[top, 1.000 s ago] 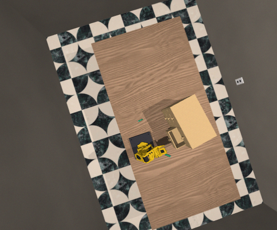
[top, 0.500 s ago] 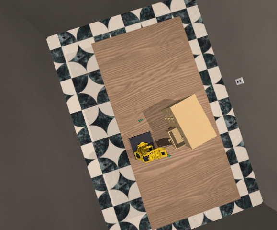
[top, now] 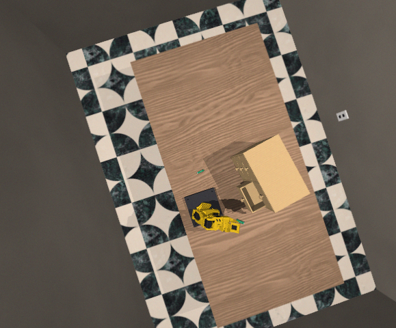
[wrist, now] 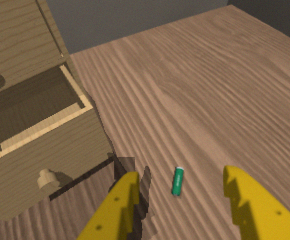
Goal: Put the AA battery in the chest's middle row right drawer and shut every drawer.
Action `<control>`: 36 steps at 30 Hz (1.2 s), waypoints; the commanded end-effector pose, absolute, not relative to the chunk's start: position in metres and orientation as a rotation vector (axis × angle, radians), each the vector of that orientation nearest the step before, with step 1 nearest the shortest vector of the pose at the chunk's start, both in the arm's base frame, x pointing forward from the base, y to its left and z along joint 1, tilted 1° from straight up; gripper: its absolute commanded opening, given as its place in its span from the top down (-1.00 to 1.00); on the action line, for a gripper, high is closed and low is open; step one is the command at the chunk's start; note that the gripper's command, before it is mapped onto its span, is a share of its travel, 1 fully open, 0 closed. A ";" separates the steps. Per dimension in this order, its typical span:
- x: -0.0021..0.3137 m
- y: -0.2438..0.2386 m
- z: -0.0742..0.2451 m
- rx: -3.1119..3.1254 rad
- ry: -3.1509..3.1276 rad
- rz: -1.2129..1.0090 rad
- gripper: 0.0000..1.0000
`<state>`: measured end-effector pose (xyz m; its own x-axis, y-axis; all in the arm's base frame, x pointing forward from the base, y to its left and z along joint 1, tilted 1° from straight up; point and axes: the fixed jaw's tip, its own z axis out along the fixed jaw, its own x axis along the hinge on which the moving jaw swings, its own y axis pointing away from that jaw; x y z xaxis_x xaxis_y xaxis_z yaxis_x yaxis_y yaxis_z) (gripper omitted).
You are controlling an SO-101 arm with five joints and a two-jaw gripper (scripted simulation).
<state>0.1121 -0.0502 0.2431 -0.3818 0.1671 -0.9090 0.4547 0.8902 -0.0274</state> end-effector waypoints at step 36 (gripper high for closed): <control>0.170 -0.128 0.095 1.026 2.728 -0.109 0.57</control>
<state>0.1656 -0.1221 0.1217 -0.7177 0.6026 -0.3491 0.6408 0.7677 0.0076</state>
